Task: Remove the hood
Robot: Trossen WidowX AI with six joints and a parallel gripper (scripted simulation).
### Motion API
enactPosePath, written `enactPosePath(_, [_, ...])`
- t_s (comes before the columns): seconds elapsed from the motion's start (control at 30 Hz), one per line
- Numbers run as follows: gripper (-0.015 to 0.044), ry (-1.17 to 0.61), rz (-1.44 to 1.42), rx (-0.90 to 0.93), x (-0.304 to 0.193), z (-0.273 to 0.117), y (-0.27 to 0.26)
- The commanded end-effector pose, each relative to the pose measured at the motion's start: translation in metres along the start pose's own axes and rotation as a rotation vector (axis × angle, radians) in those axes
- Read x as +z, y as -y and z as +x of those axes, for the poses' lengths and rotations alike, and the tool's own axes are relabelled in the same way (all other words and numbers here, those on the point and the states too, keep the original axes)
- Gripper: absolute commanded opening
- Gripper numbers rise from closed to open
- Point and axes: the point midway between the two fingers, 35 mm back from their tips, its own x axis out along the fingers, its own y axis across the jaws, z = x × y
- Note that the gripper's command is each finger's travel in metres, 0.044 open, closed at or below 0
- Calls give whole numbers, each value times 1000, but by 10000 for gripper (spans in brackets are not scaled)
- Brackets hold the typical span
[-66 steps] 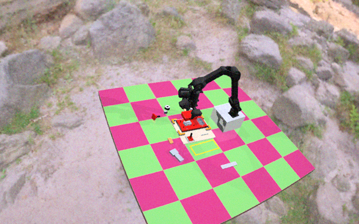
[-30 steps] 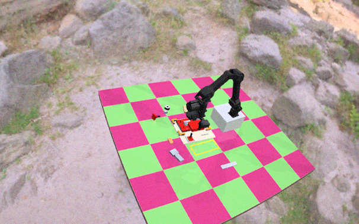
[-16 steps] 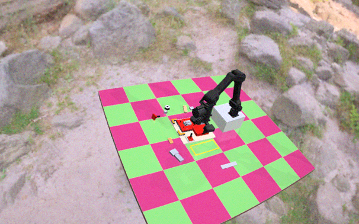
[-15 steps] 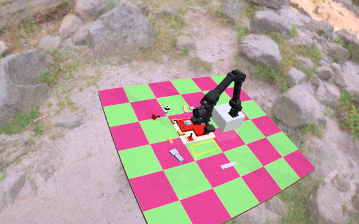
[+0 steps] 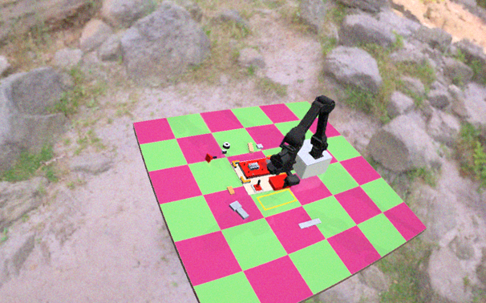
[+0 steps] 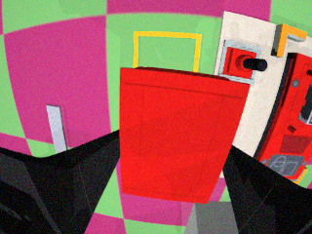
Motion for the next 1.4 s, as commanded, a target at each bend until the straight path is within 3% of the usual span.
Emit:
enactPosePath(0.0, [0,1,1,-2,-6,-1,-10])
enactPosePath(1.37, [0,1,1,-1,-6,20,-15])
